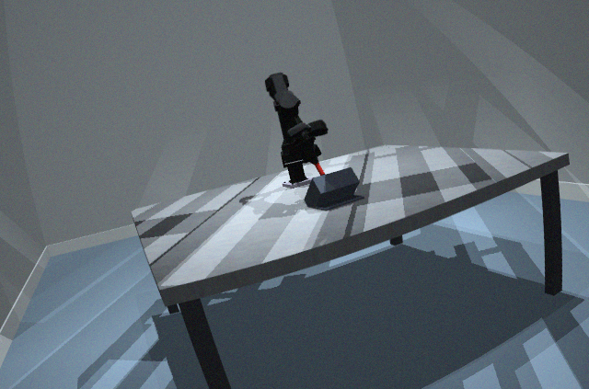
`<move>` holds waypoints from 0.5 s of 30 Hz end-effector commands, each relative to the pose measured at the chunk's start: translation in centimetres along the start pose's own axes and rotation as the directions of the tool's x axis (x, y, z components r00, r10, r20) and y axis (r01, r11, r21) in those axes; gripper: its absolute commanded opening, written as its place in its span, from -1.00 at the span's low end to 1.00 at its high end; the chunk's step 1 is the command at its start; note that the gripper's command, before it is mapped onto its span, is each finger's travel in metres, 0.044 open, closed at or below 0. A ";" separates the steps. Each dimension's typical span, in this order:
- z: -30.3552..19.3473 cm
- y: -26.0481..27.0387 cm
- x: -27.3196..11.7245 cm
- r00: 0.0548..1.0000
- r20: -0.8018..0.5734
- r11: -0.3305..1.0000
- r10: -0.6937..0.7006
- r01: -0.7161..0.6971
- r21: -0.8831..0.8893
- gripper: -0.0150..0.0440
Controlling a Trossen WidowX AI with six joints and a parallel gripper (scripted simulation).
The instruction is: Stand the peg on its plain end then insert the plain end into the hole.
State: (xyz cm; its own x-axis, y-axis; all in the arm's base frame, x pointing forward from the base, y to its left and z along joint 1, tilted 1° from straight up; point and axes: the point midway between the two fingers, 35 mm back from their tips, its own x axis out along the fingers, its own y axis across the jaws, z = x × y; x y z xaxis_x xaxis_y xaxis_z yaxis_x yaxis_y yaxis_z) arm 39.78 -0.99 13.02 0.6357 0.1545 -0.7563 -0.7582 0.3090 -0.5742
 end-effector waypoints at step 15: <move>-0.1 0.1 2.4 1.000 -0.004 1.000 0.002 -0.002 0.001 -0.49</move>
State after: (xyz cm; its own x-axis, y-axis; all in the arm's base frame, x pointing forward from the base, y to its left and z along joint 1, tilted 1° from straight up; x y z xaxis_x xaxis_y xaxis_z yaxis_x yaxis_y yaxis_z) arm 40.95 -0.70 11.55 0.6357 0.1557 -0.7560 -0.7587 0.3063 -0.5749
